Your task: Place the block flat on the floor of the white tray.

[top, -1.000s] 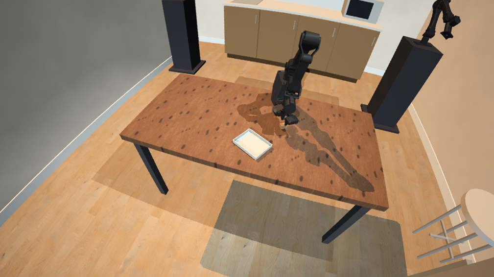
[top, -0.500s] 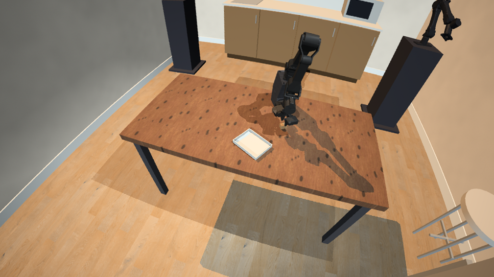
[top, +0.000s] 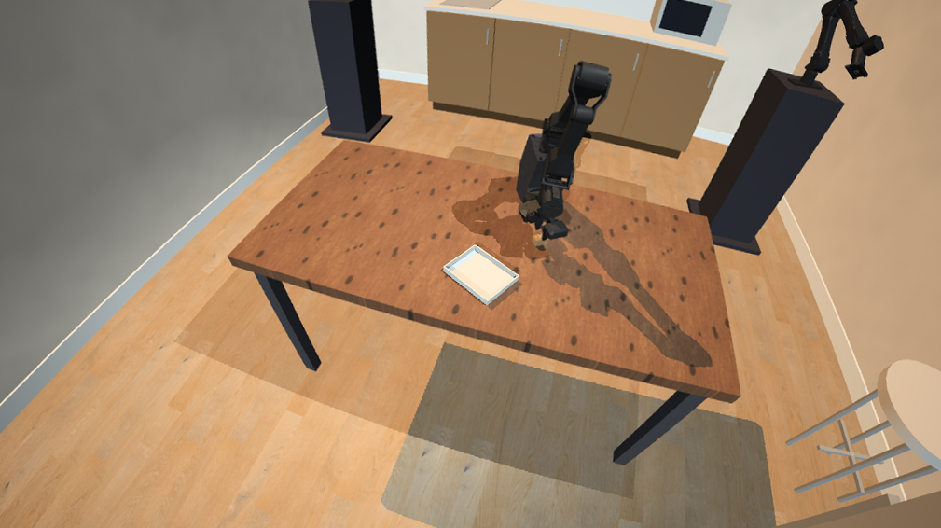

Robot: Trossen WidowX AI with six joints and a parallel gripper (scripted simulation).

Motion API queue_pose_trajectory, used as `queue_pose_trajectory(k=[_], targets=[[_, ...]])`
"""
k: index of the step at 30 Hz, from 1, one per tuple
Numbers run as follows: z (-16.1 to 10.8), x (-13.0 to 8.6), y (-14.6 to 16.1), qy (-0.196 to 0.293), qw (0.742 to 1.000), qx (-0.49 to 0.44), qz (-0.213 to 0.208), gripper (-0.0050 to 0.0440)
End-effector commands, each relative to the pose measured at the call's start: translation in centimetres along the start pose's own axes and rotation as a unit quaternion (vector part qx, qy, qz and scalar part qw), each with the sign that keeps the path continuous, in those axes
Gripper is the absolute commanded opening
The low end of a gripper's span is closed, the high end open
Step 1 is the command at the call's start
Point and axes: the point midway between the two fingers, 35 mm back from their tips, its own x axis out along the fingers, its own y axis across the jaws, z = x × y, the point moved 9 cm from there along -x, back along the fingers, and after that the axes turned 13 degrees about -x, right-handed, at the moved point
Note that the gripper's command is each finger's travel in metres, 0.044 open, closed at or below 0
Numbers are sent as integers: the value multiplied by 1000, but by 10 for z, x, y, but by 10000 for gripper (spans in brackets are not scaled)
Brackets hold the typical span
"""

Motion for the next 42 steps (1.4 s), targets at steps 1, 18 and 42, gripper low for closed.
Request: queue_pose_trajectory(k=[1,18,42], targets=[[2,-2,2,-7,1000,1,3,215],[2,-2,2,-7,1000,1,3,215],[4,-1,4,-7,1000,1,3,215]])
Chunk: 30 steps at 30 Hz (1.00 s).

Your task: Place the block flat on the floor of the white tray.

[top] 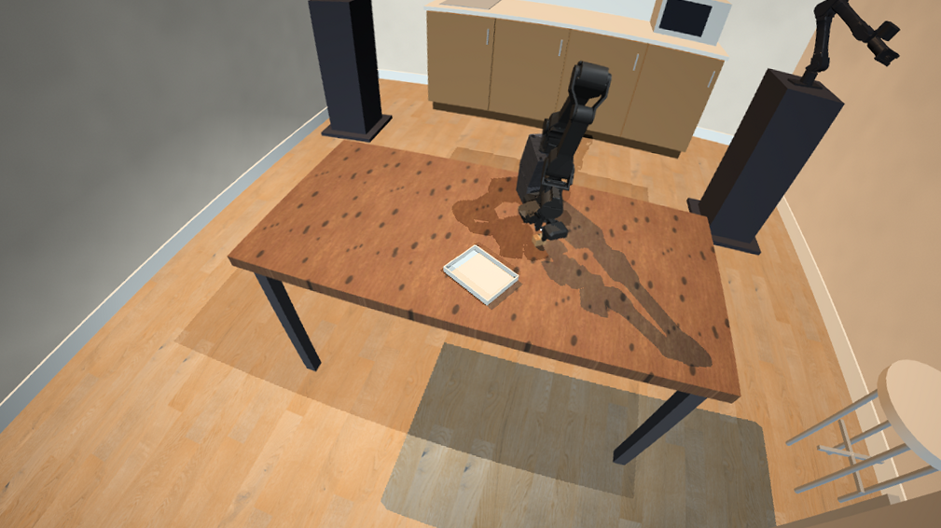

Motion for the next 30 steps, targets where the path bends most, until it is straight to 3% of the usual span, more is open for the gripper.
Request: queue_pose_trajectory(k=[1,18,30], targets=[[1,-1,1,-5,1000,-1,3,215],[2,25,2,-5,1000,-1,3,215],[2,27,2,-5,1000,-1,3,215]])
